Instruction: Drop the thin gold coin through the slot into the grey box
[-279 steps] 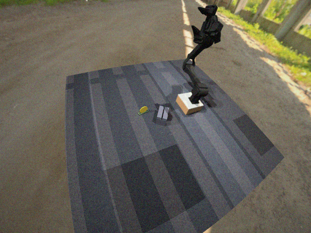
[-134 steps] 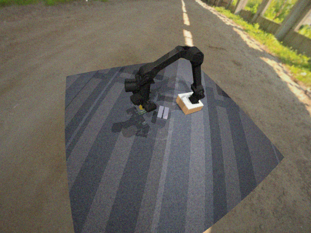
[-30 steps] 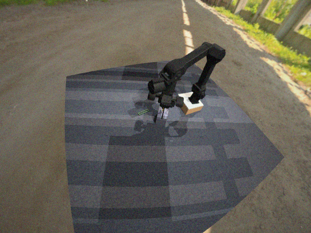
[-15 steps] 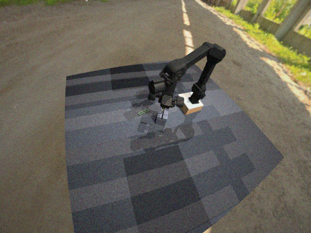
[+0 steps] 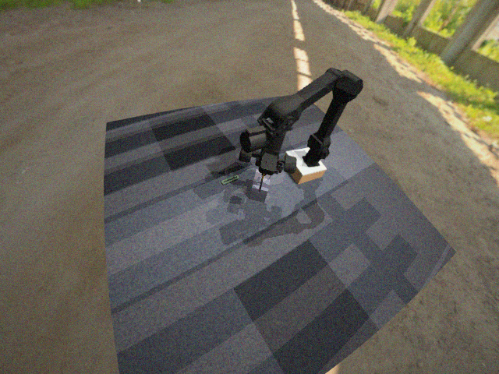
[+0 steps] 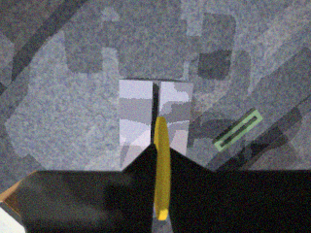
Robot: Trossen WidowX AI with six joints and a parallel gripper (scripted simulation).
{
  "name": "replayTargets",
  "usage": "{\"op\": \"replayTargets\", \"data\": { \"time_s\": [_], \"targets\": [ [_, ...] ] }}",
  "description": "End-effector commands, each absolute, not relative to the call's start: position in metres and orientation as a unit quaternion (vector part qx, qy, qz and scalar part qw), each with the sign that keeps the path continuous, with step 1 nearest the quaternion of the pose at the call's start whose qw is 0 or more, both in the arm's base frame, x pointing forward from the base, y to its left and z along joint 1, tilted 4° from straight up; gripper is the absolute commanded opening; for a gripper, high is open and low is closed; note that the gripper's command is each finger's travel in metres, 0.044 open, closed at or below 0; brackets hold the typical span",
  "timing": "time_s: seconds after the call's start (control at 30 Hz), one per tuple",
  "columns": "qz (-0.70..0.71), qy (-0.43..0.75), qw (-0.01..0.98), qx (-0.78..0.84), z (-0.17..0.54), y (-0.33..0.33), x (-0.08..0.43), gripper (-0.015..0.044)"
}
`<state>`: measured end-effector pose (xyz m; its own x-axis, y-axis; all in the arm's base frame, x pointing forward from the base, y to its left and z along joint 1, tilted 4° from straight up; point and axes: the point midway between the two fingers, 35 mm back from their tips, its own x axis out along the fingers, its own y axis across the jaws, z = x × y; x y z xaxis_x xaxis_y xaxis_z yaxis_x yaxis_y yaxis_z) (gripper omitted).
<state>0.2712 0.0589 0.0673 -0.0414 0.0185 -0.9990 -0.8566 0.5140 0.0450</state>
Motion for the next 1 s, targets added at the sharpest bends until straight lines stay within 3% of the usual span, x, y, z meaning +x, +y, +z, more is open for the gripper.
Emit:
{"op": "replayTargets", "data": {
  "time_s": [0.0, 0.97],
  "targets": [
    [0.361, 0.624, 0.606, -0.336, 0.067, 0.059, 0.272, 0.0],
    [0.363, 0.623, 0.605, -0.337, 0.057, 0.059, 0.27, 0.0]
  ]
}}
